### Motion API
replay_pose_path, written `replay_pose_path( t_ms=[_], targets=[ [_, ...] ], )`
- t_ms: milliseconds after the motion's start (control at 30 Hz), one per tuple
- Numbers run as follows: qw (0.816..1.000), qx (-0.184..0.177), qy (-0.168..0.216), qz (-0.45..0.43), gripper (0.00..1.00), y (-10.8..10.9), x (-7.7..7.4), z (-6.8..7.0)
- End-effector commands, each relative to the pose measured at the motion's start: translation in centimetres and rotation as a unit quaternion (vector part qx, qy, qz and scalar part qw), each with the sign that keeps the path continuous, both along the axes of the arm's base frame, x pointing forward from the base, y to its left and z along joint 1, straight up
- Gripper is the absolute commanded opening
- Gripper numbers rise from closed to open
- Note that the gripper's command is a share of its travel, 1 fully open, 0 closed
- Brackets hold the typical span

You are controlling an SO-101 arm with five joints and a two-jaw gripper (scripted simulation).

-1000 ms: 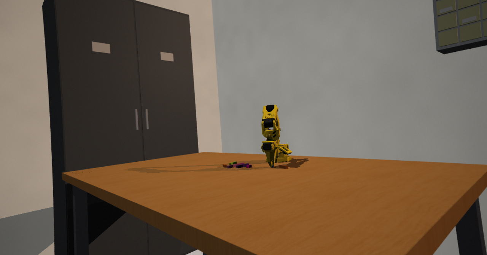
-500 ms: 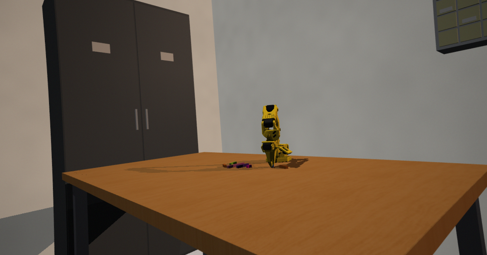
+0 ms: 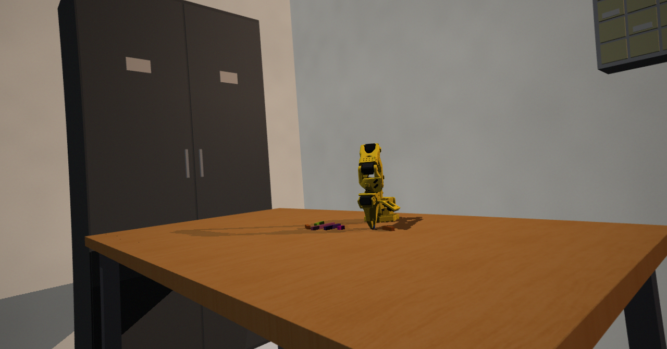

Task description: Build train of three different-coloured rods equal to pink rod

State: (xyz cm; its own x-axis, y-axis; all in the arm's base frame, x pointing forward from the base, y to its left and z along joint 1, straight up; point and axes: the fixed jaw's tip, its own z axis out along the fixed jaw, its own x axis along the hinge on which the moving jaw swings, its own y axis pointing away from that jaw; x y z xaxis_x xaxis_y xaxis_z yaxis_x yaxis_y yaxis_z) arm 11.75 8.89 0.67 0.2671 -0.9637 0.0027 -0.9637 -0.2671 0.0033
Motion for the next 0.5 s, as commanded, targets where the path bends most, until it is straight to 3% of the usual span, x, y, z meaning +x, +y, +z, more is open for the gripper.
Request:
replay_pose_path(
  t_ms=[0,267,467],
  targets=[
    [0.999,0.025,-0.033,0.0,0.0,0.87,1.01,0.94],
    [0.999,0.025,-0.033,0.0,0.0,0.88,1.03,1.07],
    [0.999,0.025,-0.033,0.0,0.0,0.92,1.14,1.9]
  ],
)
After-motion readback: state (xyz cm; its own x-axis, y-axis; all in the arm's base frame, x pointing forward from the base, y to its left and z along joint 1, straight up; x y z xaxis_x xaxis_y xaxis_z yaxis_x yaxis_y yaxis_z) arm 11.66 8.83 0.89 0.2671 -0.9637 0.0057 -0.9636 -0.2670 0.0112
